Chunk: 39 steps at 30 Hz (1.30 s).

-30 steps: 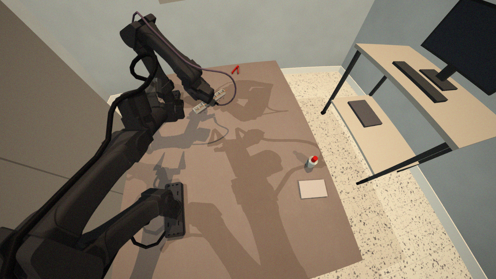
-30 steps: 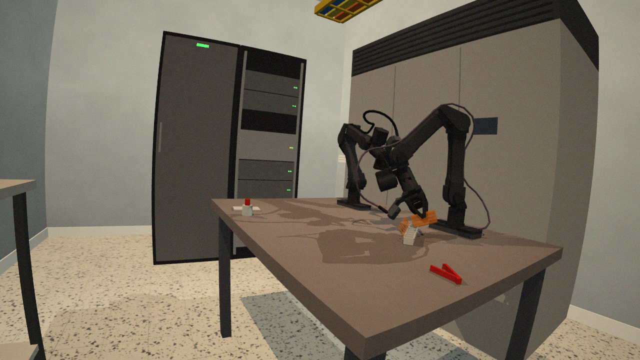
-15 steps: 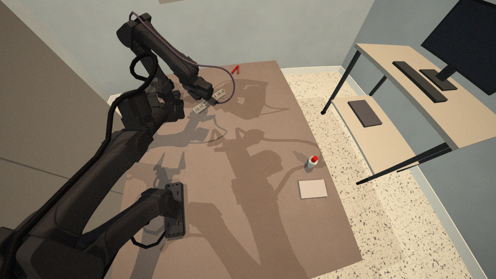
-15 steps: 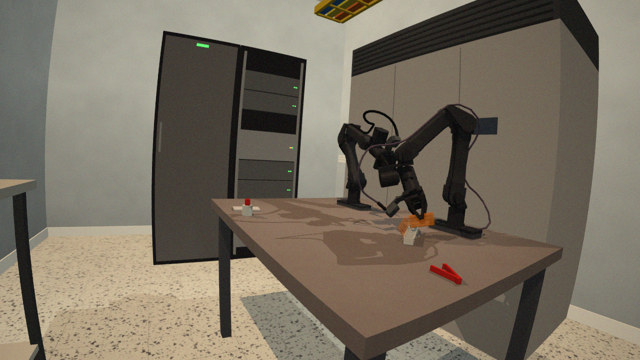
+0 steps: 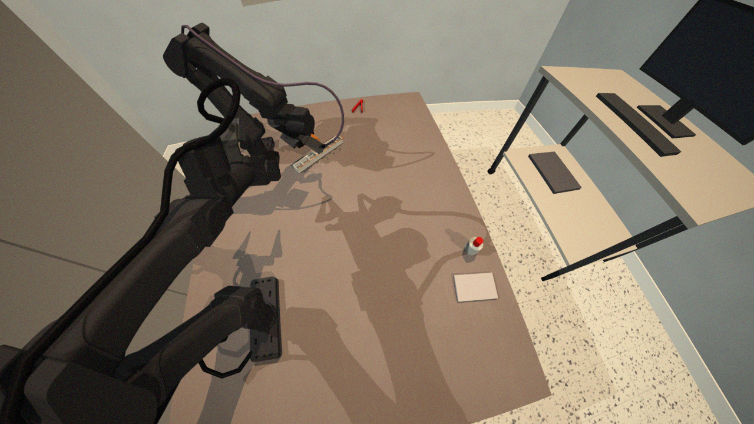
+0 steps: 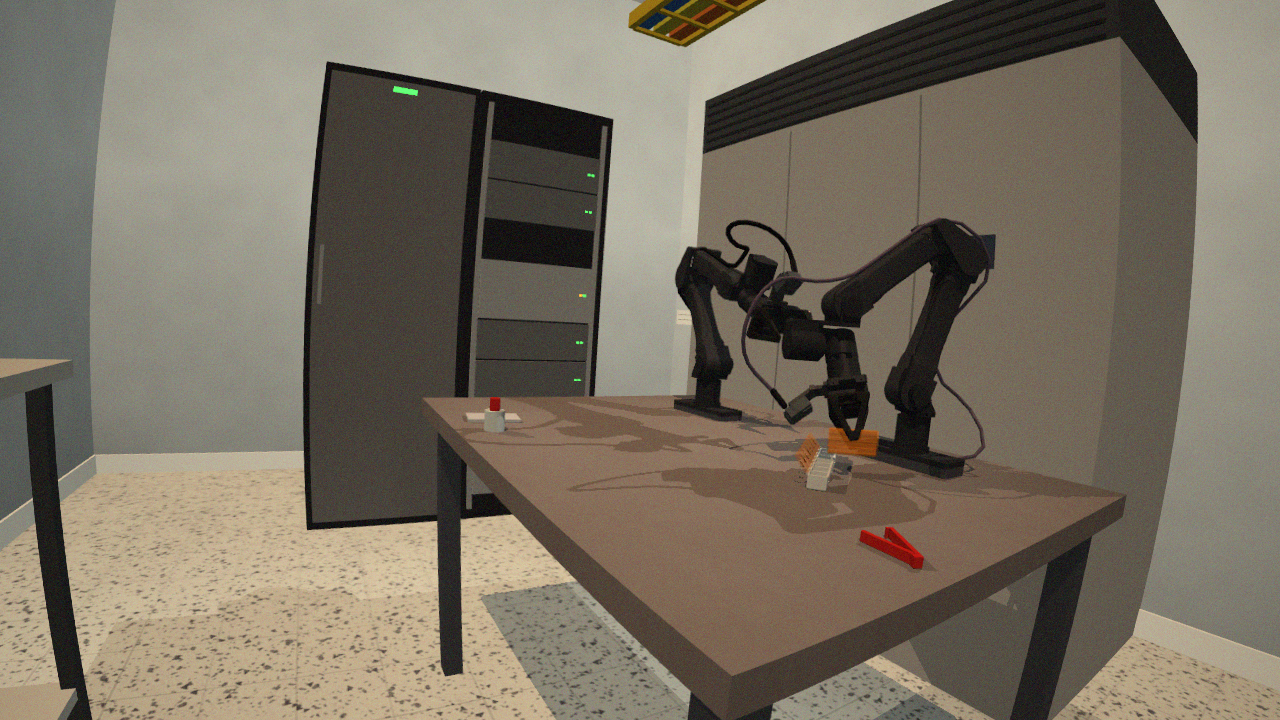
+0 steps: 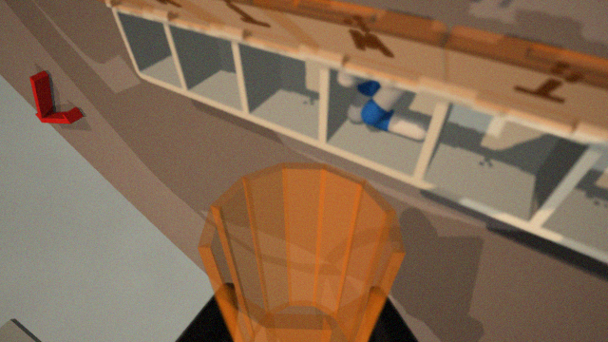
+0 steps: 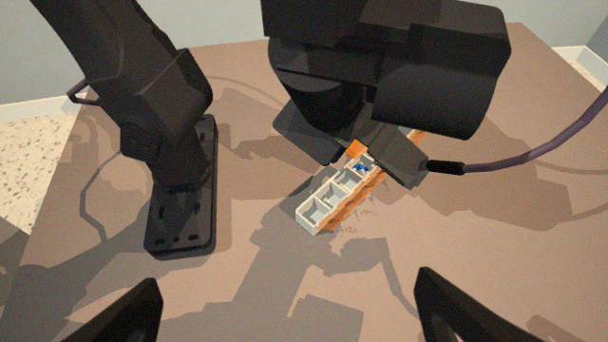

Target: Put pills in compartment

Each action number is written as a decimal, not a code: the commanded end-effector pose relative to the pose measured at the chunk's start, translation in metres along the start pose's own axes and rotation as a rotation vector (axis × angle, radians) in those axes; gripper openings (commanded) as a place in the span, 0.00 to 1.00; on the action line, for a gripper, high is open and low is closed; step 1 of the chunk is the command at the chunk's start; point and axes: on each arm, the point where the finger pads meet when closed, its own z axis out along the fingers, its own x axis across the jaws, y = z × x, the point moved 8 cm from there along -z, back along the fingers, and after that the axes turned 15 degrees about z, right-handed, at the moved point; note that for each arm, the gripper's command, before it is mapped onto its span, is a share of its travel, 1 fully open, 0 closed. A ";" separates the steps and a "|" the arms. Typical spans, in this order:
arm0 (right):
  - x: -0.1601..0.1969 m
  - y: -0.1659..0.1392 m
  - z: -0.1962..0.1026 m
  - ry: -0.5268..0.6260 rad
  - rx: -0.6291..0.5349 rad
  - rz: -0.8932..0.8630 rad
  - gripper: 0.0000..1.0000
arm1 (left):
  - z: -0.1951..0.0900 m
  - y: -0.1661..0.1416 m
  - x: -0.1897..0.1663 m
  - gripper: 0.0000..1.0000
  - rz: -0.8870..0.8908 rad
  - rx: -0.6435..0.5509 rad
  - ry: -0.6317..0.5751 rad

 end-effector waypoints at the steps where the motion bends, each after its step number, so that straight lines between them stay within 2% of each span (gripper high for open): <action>1: 0.004 0.005 -0.006 0.012 -0.030 -0.009 1.00 | -0.001 -0.001 0.004 0.36 -0.040 -0.095 0.030; 12: 0.004 0.005 -0.006 0.012 -0.030 -0.009 1.00 | 0.003 -0.013 0.000 0.36 -0.105 -0.216 0.048; 31: 0.004 0.005 -0.006 0.012 -0.030 -0.009 1.00 | 0.001 -0.015 0.003 0.36 -0.126 -0.219 0.062; 39: 0.004 0.005 -0.006 0.012 -0.030 -0.009 1.00 | 0.004 -0.018 -0.005 0.36 -0.071 -0.301 0.033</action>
